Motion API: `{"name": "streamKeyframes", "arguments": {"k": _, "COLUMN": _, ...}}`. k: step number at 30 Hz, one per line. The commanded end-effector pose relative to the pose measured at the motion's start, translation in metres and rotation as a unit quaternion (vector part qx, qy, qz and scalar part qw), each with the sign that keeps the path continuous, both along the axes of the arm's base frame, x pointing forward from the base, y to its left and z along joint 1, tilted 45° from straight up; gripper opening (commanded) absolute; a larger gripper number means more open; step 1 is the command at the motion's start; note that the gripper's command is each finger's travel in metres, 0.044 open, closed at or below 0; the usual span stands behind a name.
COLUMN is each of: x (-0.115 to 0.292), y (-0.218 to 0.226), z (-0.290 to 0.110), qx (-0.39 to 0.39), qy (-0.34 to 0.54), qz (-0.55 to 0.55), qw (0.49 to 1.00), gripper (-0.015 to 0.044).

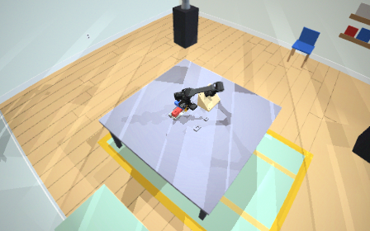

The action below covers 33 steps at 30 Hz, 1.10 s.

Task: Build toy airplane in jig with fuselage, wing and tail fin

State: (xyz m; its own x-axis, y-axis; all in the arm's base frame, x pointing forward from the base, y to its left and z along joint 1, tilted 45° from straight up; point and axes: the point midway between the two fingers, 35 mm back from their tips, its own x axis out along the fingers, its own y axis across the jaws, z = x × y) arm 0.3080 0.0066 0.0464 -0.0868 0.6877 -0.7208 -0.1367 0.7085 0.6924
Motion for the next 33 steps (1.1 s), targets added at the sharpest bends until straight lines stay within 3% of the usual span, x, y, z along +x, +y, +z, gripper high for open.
{"name": "streamKeyframes", "arguments": {"k": 1, "x": 0.006, "y": -0.007, "z": -0.011, "qx": -0.002, "qy": -0.001, "qz": 0.001, "qw": 1.0, "gripper": 0.0}}
{"name": "streamKeyframes", "arguments": {"k": 33, "x": 0.036, "y": -0.046, "z": -0.1, "qx": 0.0, "qy": -0.011, "qz": 0.012, "qw": 1.0, "gripper": 0.0}}
